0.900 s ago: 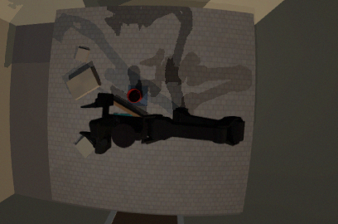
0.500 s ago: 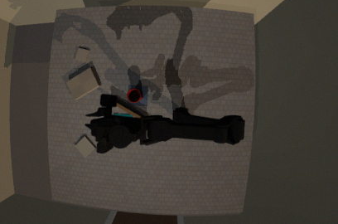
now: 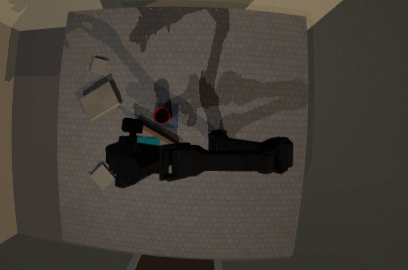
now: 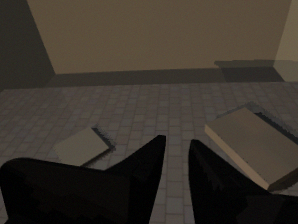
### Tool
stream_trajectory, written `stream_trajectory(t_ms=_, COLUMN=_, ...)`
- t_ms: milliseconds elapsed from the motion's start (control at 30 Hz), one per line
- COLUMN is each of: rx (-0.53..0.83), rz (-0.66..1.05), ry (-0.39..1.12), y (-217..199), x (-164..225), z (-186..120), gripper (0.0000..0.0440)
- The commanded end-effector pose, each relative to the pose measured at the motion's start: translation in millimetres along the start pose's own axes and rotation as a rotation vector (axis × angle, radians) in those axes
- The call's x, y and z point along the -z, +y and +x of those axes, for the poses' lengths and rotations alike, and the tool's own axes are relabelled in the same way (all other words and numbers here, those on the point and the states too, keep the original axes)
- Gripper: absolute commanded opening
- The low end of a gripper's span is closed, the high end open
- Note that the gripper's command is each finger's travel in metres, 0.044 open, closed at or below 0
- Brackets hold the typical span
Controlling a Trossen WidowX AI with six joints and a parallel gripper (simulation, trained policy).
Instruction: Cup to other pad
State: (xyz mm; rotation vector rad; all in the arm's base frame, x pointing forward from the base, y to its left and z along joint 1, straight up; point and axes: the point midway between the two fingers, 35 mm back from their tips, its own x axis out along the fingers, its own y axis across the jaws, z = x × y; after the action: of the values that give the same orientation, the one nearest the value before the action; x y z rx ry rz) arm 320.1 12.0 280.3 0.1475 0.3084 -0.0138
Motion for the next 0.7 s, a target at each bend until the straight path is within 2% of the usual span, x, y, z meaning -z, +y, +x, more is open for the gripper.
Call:
stream_trajectory(t_ms=0, rx=-0.007, rz=0.021, ry=0.048, y=3.7, x=2.3, z=1.0, gripper=0.0068)
stream_trajectory(t_ms=667, rx=0.033, rz=0.073, ry=0.382, y=10.6, x=32.0, z=1.4, gripper=0.0083)
